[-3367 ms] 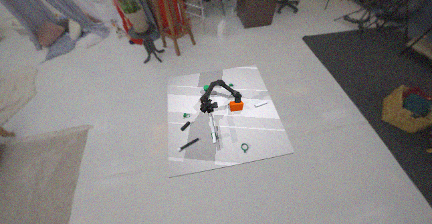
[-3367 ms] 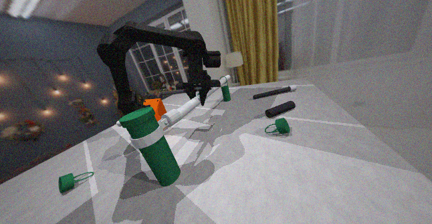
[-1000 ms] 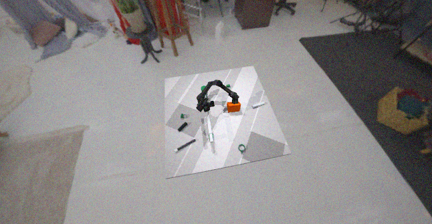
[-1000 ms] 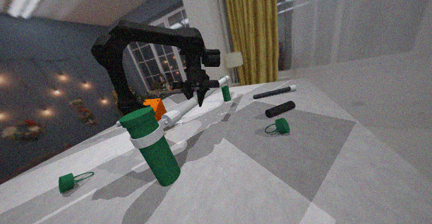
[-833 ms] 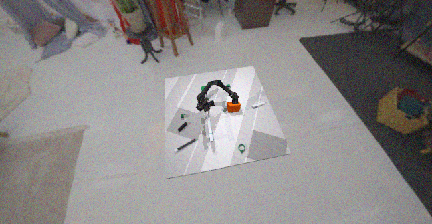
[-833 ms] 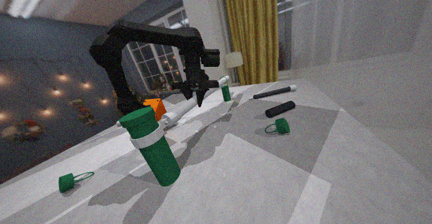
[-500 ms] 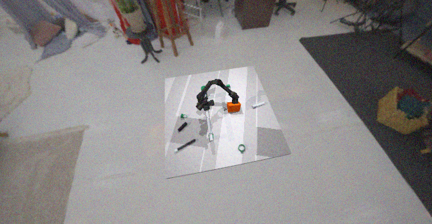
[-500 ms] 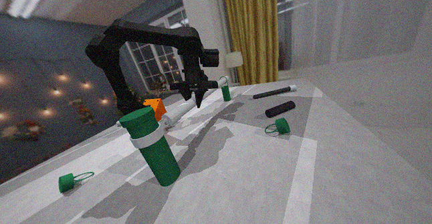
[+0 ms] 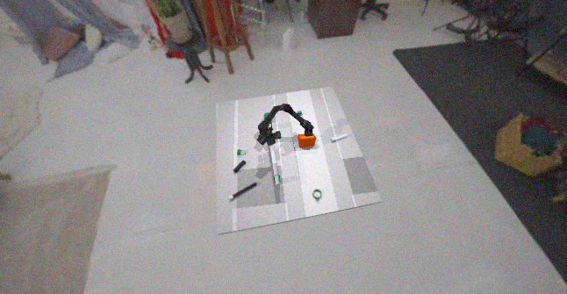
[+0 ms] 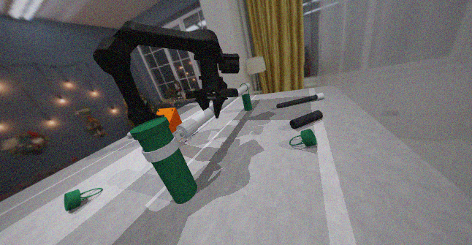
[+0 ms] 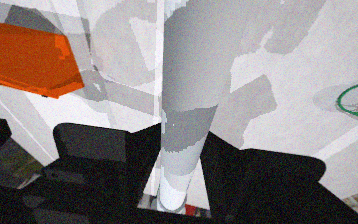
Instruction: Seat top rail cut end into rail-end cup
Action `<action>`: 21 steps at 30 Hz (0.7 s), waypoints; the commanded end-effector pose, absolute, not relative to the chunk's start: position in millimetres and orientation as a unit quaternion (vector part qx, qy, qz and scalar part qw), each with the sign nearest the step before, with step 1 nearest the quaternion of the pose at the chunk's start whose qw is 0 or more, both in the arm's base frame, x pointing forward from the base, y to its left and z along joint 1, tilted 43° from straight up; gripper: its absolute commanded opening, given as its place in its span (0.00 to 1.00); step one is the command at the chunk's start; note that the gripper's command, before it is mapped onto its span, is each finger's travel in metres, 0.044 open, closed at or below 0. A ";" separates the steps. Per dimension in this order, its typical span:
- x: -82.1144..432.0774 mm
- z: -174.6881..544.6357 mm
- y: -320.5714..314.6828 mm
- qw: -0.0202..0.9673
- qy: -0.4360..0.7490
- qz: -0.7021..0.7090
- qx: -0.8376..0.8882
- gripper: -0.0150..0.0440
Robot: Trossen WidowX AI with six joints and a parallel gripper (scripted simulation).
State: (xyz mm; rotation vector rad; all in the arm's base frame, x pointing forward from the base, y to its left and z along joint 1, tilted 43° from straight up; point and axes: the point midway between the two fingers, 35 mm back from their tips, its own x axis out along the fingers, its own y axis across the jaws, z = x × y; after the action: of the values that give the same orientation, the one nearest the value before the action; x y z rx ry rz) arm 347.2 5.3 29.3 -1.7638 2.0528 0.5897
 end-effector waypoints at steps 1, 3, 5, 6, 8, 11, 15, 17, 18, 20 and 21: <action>347.4 29.7 6.5 0.186 0.727 0.208 -0.627 0.61; 347.5 29.7 7.5 0.186 0.727 0.208 -0.627 0.70; 348.0 29.9 12.0 0.186 0.725 0.210 -0.629 0.79; 348.3 30.0 15.7 0.186 0.723 0.212 -0.631 0.83; 349.0 30.2 24.6 0.187 0.718 0.216 -0.635 0.92; 349.5 30.8 41.5 0.187 0.710 0.223 -0.642 1.00; 349.0 31.4 60.9 0.187 0.700 0.231 -0.650 1.00; 348.9 31.5 61.9 0.187 0.699 0.231 -0.650 1.00; 349.2 33.2 59.5 0.188 0.697 0.230 -0.653 1.00; 349.0 40.6 70.5 0.197 0.686 0.234 -0.660 1.00; 348.7 45.0 76.9 0.202 0.679 0.237 -0.665 1.00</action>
State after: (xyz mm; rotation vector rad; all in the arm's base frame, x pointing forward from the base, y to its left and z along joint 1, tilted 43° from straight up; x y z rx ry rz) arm 348.7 64.2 34.5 -1.8430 1.9476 0.6499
